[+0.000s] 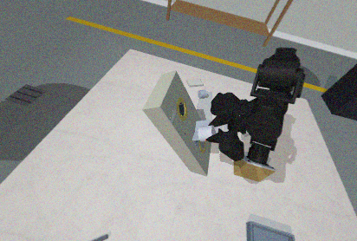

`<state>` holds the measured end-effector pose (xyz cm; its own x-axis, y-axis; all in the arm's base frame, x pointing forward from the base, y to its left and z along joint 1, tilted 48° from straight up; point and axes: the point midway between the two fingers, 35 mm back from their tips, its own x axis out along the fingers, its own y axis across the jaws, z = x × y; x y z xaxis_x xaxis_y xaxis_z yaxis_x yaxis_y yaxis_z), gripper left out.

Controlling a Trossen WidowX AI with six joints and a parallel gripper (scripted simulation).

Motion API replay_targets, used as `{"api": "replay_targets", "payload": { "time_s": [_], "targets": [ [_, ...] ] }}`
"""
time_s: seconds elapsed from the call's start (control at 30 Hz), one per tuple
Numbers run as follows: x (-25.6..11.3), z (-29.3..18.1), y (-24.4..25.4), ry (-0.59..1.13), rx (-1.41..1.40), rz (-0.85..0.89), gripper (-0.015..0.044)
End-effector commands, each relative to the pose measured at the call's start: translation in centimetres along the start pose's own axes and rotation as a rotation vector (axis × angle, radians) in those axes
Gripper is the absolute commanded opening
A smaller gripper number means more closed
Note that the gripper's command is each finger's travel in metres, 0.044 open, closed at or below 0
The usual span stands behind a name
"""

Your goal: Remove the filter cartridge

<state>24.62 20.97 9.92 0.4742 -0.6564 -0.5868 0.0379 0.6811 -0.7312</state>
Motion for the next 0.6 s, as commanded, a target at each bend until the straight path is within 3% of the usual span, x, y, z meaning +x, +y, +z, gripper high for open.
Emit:
{"api": "replay_targets", "payload": {
  "time_s": [0.0,0.57],
  "targets": [
    [-0.3,-0.4,0.6,0.007,-0.045,0.025,0.0],
    [-3.4,-7.0,11.5,0.043,-0.65,0.371,0.0]
  ]
}}
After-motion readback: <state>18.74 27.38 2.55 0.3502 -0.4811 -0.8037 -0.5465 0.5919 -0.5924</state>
